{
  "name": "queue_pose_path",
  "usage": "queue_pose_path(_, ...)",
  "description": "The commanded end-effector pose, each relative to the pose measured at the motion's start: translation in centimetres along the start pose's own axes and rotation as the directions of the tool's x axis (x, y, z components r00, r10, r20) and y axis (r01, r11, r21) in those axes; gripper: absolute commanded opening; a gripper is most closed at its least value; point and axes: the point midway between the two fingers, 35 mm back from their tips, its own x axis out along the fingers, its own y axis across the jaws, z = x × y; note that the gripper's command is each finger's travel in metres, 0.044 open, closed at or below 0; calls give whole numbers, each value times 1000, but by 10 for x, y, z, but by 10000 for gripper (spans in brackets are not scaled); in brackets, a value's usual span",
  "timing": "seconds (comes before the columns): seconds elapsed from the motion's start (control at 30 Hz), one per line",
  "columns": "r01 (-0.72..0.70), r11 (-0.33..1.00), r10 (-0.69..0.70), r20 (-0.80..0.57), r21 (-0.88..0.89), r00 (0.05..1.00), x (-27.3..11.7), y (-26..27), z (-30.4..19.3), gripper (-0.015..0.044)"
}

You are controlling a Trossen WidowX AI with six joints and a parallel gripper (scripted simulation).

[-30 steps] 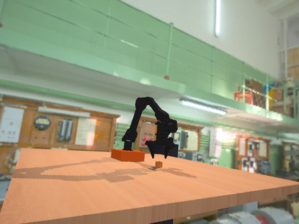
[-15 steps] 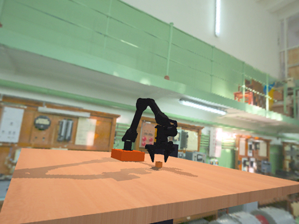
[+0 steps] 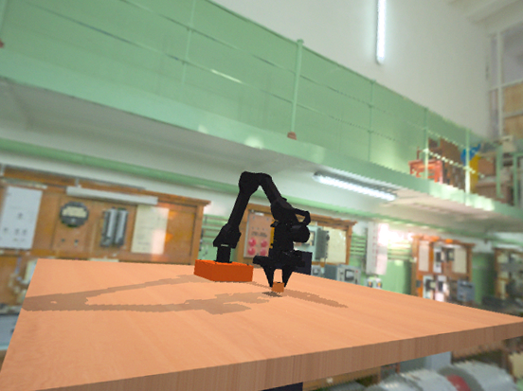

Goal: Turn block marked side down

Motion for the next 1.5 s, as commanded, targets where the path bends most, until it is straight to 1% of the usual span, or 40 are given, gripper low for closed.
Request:
queue_pose_path(0.0,2,1000,-2,0,4,1000,1,0,0,151)
queue_pose_path(0.03,2,1000,-2,0,4,1000,1,0,0,125)
queue_pose_path(0.53,2,1000,-2,0,4,1000,1,0,0,25)
queue_pose_path(0.57,2,1000,-2,0,4,1000,-1,0,0,0)
queue_pose_path(0.73,2,1000,-2,0,4,1000,-28,0,0,0)
queue_pose_path(0.9,3,1000,-3,11,4,1000,-29,0,0,0)
queue_pose_path(1.47,8,1000,-7,280,-1,960,-18,1,2,0)
